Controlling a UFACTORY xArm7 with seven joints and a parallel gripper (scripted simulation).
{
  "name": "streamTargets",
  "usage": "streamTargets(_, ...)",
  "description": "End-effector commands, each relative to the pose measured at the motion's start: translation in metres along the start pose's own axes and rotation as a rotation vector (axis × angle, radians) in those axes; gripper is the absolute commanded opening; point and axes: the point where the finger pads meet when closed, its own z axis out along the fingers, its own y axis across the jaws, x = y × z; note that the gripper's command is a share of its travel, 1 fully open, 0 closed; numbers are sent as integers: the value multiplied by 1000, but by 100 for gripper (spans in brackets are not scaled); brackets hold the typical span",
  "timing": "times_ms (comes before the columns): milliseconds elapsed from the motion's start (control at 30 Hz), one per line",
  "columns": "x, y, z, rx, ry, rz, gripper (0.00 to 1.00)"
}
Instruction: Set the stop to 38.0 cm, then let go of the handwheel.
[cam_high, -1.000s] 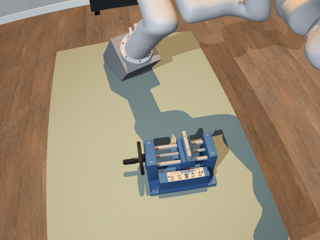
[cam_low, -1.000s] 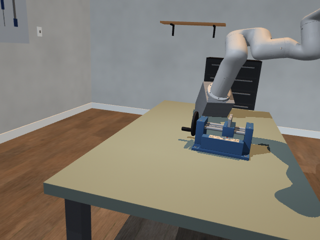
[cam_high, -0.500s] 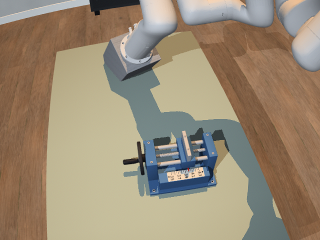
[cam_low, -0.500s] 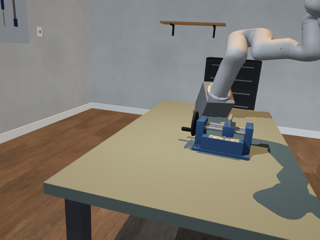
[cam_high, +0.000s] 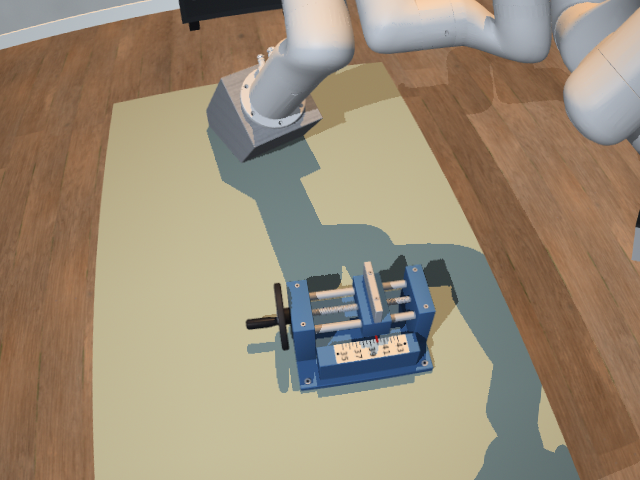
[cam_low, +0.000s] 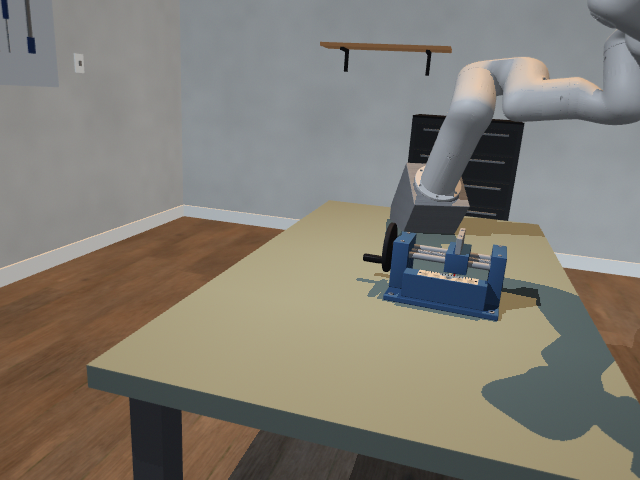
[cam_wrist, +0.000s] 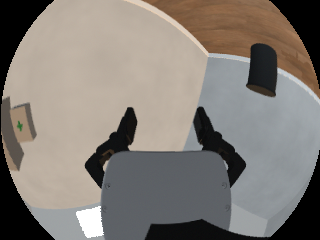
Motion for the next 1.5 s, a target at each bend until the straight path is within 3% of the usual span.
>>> streamTargets(0, 2, -3, -2, 1, 6, -16, 100)
streamTargets(267, 2, -3, -2, 1, 6, -16, 100)
streamTargets(333, 44, -61, -26, 55, 139, -152, 100)
streamTargets(400, 47, -66, -29, 55, 139, -152, 100)
streamTargets(867, 48, -67, -29, 55, 139, -152, 100)
streamTargets(900, 73, -95, -46, 69, 211, -212, 100)
streamTargets(1400, 73, -95, -46, 69, 211, -212, 100)
streamTargets(1467, 124, -139, -81, 71, 358, -317, 100)
